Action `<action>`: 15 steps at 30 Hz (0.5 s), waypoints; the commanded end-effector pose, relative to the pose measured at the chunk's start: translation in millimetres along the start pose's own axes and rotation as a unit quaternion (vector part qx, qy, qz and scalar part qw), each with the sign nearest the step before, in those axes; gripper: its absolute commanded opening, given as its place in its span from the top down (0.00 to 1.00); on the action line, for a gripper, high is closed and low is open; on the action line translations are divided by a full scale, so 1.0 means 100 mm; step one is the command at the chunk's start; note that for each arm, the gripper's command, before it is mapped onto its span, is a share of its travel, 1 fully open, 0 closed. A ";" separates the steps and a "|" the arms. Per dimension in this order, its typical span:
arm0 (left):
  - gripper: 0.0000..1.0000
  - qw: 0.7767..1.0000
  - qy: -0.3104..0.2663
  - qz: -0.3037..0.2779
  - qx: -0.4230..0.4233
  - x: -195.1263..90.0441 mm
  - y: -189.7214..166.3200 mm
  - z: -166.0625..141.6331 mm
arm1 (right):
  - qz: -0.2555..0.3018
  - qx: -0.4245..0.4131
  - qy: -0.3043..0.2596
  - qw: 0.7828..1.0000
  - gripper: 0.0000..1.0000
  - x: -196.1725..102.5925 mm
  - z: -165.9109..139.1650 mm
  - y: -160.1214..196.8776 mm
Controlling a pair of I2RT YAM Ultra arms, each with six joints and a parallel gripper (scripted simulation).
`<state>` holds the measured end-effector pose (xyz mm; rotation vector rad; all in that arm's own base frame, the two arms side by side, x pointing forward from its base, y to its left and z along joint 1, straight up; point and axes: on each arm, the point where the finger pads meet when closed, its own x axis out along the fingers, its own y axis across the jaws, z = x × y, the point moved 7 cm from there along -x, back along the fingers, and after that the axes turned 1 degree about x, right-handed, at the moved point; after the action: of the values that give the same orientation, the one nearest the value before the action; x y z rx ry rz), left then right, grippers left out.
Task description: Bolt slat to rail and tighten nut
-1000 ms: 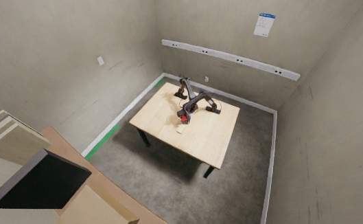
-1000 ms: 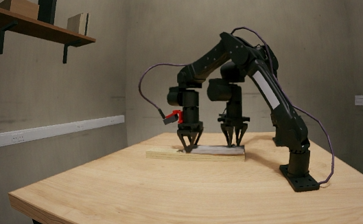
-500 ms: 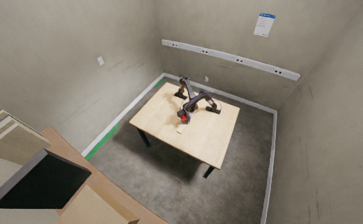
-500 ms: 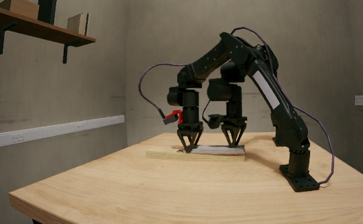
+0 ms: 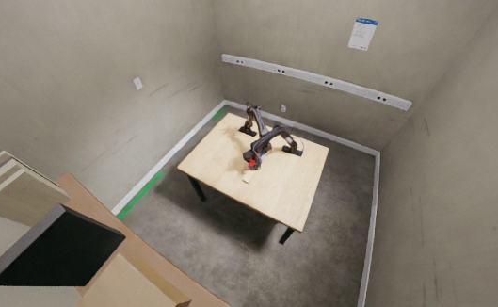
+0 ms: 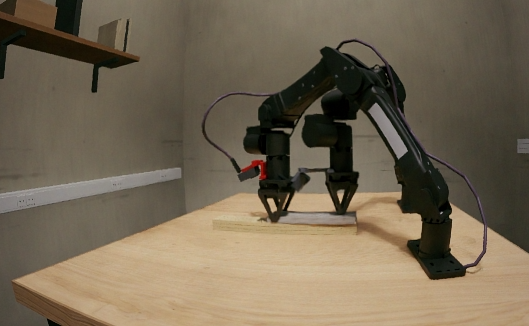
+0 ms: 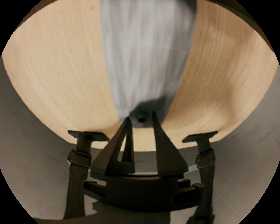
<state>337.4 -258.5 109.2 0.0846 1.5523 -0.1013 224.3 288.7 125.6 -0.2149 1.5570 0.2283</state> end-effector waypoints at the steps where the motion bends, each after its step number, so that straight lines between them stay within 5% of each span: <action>1: 0.28 1.000 -0.006 -0.003 0.000 -0.05 -0.01 0.01 | 0.002 -0.139 -0.005 0.990 0.66 -0.08 0.02 0.00; 9: 0.28 1.000 -0.006 -0.003 0.000 -0.05 -0.01 0.01 | 0.001 -0.279 -0.004 0.960 0.66 -0.09 0.02 0.00; 15: 0.28 1.000 -0.006 -0.003 0.000 -0.05 -0.01 0.01 | -0.001 -0.445 -0.003 0.895 0.66 -0.10 0.02 0.00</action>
<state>337.3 -258.5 109.2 0.0847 1.5523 -0.1013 223.2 287.1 125.6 -0.7583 1.4387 0.7606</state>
